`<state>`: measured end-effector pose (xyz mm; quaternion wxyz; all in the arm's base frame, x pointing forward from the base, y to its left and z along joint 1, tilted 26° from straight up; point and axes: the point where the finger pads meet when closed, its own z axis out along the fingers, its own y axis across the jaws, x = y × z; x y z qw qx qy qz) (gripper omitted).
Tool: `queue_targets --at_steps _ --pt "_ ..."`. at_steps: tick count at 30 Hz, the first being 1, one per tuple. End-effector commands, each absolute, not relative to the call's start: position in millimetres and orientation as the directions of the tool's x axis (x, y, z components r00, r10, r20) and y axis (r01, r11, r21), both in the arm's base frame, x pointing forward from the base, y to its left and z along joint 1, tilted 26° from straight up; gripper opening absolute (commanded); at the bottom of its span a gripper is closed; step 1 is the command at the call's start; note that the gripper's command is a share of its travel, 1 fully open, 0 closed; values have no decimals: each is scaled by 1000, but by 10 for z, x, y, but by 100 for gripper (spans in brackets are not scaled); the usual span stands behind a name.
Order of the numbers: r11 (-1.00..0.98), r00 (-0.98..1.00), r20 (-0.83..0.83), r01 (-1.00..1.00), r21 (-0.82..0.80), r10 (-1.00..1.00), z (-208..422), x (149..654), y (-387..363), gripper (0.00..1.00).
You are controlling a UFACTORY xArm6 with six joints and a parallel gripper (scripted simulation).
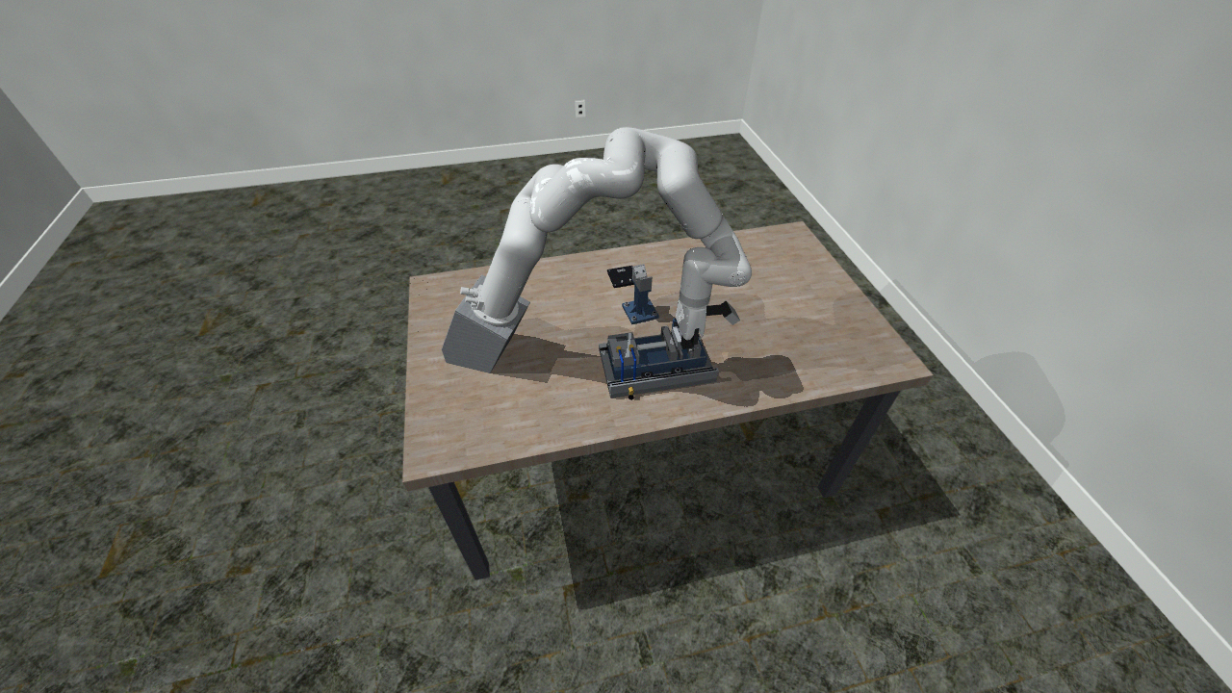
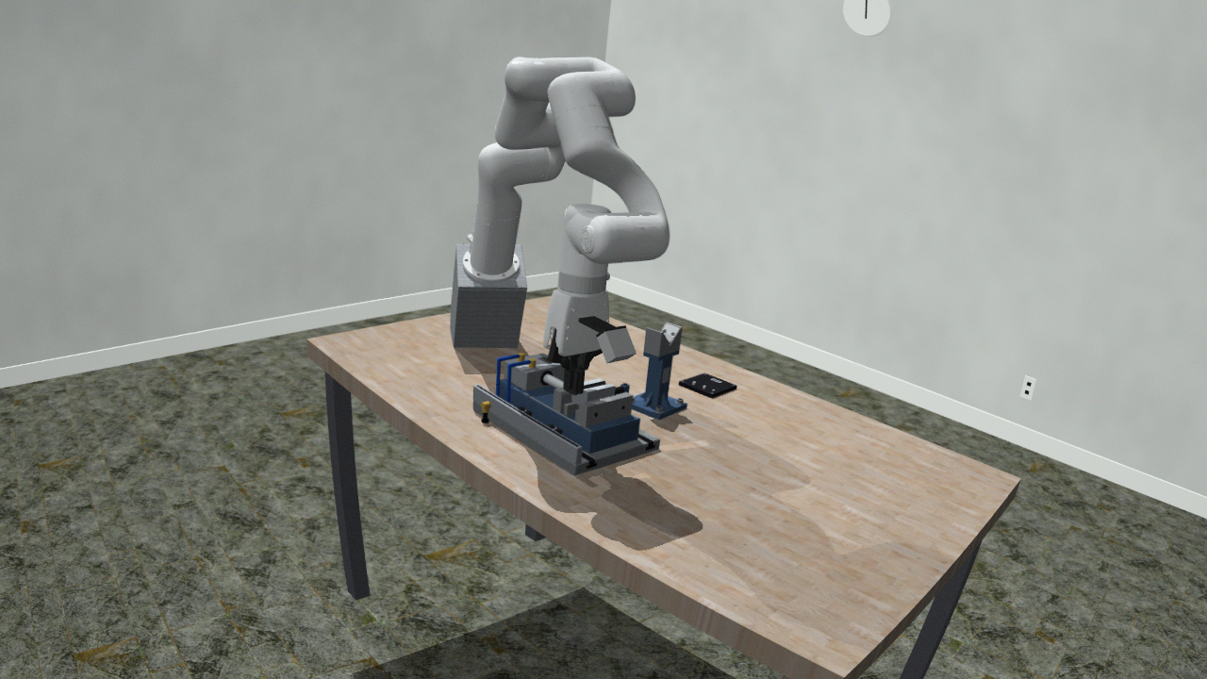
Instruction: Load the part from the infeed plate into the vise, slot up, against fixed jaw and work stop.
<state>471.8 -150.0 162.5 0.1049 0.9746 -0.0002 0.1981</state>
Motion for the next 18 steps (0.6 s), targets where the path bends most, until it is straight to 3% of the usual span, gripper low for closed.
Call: queue_targets --at_steps 1,18 --pt "-978 920 389 -42 205 42 1668 4714 -1495 0" --pt "-978 920 389 -42 205 42 1983 4578 -1423 0"
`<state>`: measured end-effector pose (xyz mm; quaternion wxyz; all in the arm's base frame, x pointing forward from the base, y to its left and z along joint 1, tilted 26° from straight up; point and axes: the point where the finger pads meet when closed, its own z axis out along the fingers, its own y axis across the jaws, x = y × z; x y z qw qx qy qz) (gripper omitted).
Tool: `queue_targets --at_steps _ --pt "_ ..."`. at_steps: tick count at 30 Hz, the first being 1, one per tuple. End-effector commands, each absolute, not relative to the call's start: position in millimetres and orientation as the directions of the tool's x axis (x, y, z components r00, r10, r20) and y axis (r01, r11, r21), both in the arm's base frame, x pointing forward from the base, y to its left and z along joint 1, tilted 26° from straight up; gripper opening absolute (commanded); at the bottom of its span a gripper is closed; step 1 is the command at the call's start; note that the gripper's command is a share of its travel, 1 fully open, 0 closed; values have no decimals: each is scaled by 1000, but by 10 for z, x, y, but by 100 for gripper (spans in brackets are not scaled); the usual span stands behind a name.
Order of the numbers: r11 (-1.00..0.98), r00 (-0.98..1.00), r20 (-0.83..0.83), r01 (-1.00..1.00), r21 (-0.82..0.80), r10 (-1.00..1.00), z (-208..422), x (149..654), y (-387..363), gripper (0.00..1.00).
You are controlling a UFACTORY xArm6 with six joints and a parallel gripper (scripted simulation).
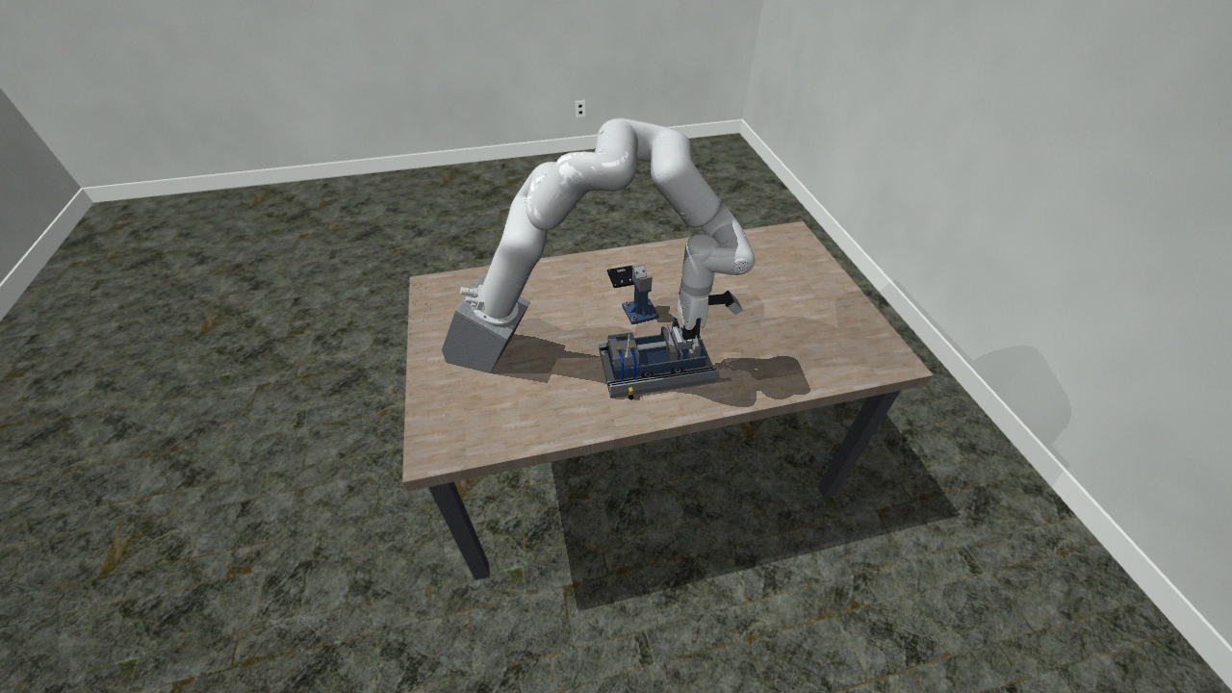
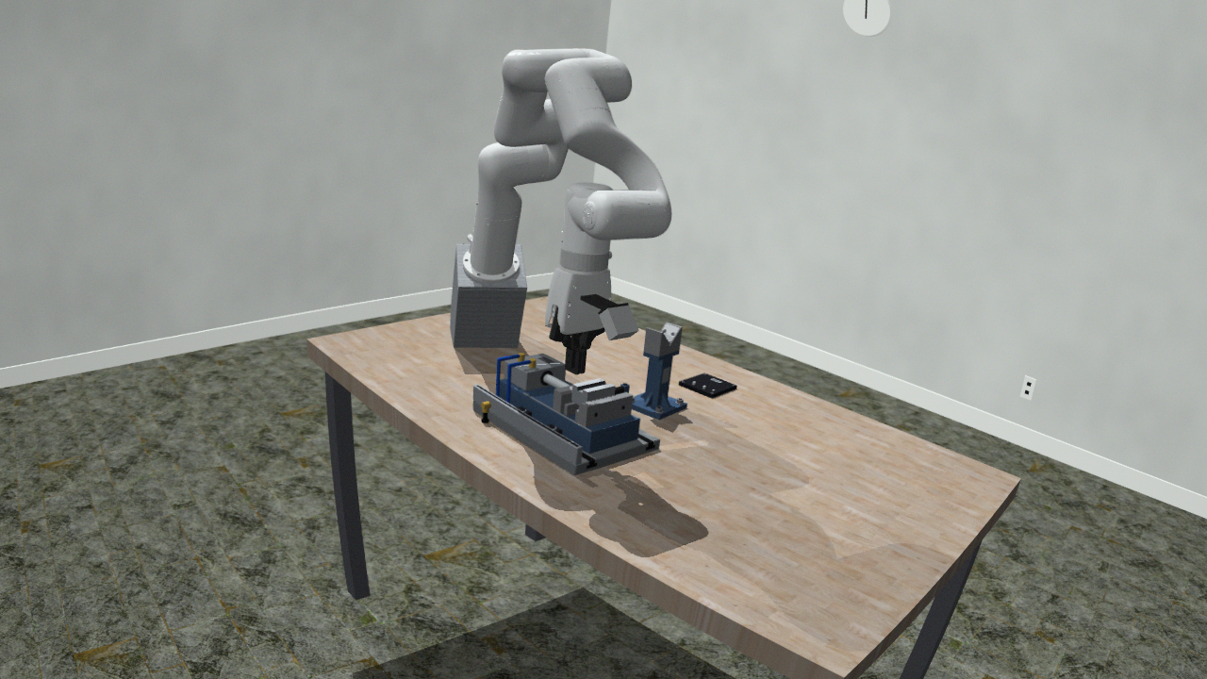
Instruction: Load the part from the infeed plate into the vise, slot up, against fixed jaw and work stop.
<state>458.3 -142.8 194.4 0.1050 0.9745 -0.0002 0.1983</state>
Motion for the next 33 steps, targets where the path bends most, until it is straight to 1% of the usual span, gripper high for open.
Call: queue_targets --at_steps 1,12,30,33 --pt "-978 920 389 -42 205 42 1983 4578 -1423 0" --pt "-978 920 389 -42 205 42 2136 4512 -1388 0" --pt "-978 920 389 -42 205 42 2147 4507 -1385 0" --pt "-976 921 383 -15 217 71 2142 4501 -1376 0"
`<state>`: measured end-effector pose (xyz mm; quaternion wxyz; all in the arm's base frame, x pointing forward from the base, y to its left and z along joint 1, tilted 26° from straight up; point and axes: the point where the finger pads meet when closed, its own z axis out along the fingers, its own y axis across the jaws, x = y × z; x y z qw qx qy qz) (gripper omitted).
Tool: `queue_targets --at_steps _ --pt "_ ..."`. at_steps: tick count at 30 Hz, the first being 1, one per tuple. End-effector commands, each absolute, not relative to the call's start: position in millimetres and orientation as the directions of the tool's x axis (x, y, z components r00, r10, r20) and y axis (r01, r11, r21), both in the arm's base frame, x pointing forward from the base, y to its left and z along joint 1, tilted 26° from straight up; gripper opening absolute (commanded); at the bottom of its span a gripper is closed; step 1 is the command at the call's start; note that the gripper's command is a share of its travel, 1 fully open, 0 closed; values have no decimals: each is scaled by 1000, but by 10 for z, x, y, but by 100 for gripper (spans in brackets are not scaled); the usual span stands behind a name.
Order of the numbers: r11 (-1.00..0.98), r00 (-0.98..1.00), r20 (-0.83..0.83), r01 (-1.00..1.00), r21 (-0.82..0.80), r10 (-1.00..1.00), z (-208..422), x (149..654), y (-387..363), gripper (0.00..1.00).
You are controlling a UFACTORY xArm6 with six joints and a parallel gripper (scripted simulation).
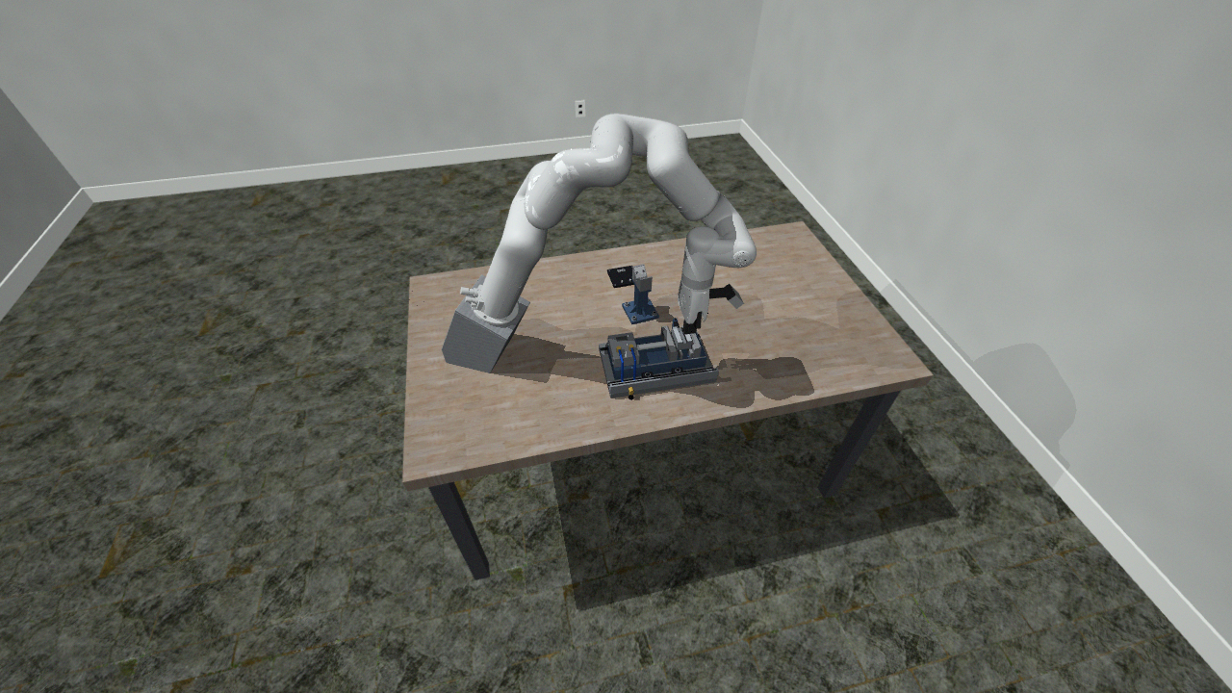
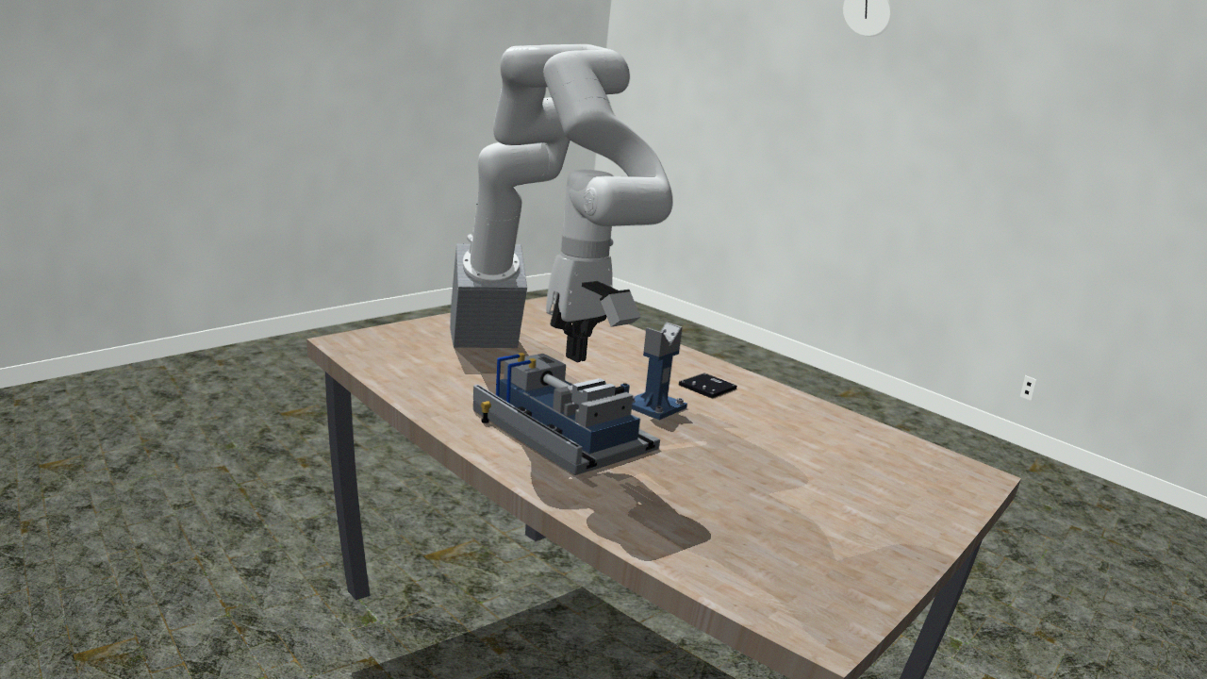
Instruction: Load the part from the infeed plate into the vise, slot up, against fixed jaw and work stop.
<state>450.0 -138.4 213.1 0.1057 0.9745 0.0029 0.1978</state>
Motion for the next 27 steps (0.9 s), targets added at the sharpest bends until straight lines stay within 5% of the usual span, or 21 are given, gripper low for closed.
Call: queue_targets --at_steps 1,20,27 --pt "-976 921 383 -15 217 71 2142 4501 -1376 0" --pt "-730 740 169 550 405 651 2039 4370 -1177 0" --pt "-471 514 24 765 439 857 1985 4298 -1079 0"
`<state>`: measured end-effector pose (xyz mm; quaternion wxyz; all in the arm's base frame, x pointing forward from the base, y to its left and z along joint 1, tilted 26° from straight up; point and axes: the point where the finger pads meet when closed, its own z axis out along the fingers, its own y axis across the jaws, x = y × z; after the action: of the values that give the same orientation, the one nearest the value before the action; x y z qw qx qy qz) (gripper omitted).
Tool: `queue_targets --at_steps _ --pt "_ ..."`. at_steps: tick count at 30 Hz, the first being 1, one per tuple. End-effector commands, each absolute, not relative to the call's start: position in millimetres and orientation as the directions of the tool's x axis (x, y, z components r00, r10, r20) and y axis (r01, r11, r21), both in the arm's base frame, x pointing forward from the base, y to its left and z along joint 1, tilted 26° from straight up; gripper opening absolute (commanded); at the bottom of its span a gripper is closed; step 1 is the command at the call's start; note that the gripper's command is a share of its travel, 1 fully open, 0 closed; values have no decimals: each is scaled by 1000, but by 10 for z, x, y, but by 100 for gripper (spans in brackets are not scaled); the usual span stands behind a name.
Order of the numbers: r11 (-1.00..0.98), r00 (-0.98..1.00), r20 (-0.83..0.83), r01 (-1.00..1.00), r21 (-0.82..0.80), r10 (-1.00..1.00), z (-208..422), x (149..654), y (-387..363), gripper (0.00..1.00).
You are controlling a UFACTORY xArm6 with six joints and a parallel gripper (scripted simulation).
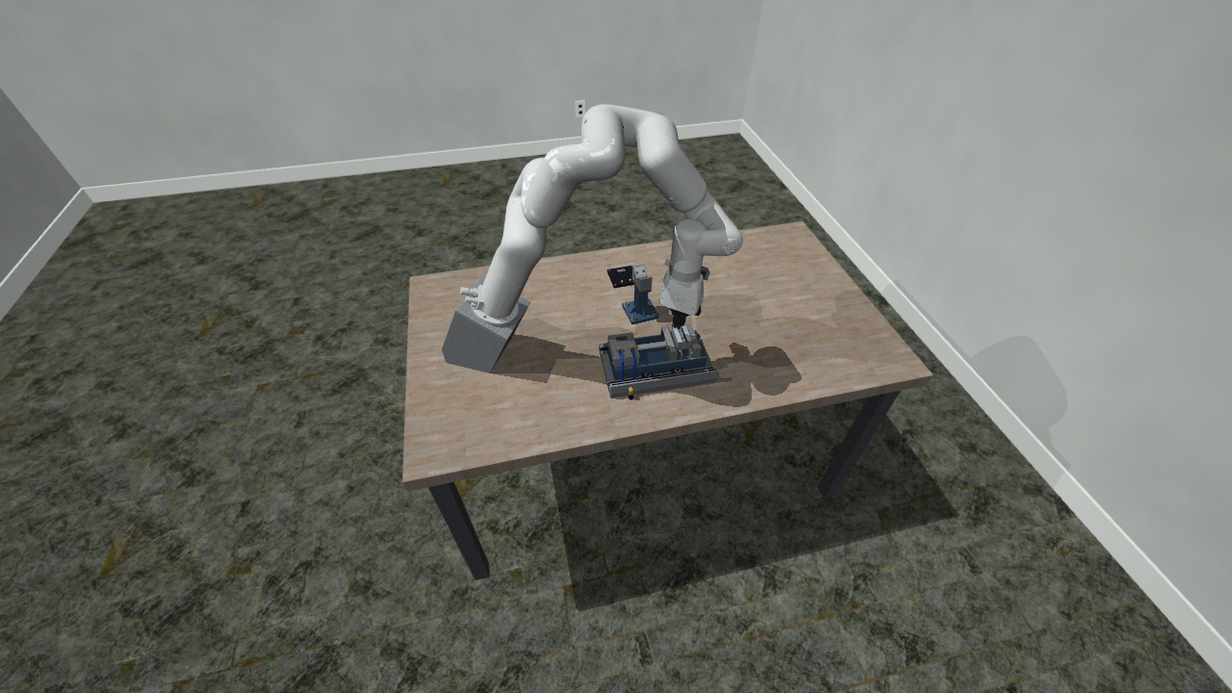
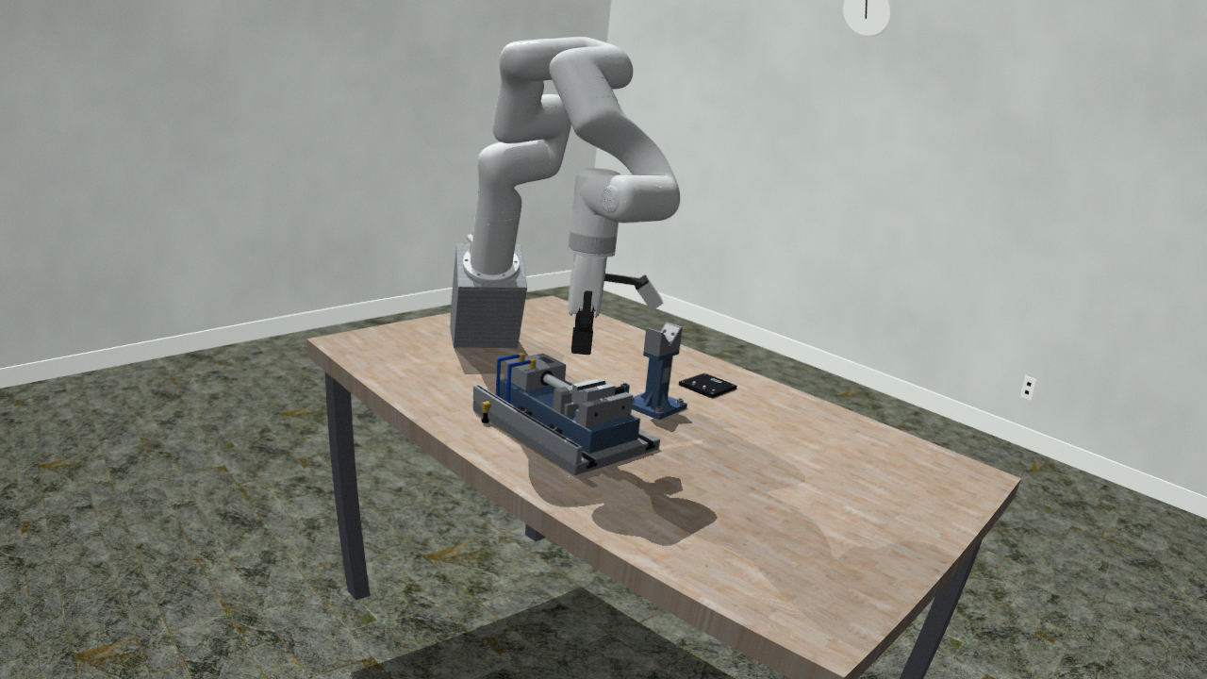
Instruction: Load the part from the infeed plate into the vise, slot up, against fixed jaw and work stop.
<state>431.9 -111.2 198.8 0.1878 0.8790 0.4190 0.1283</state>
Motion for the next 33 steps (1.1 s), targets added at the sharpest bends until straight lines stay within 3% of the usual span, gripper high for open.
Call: queue_targets --at_steps 1,7,10,14,33 --pt "-436 482 6 786 439 876 1978 4289 -1067 0" --pt "-213 280 -99 878 428 955 1939 4236 -1000 0" --pt "-209 276 -101 879 428 956 1939 4235 -999 0" --pt "-16 97 -183 916 400 978 1907 4191 -946 0" --pt "41 43 -206 920 389 978 1897 4177 -930 0"
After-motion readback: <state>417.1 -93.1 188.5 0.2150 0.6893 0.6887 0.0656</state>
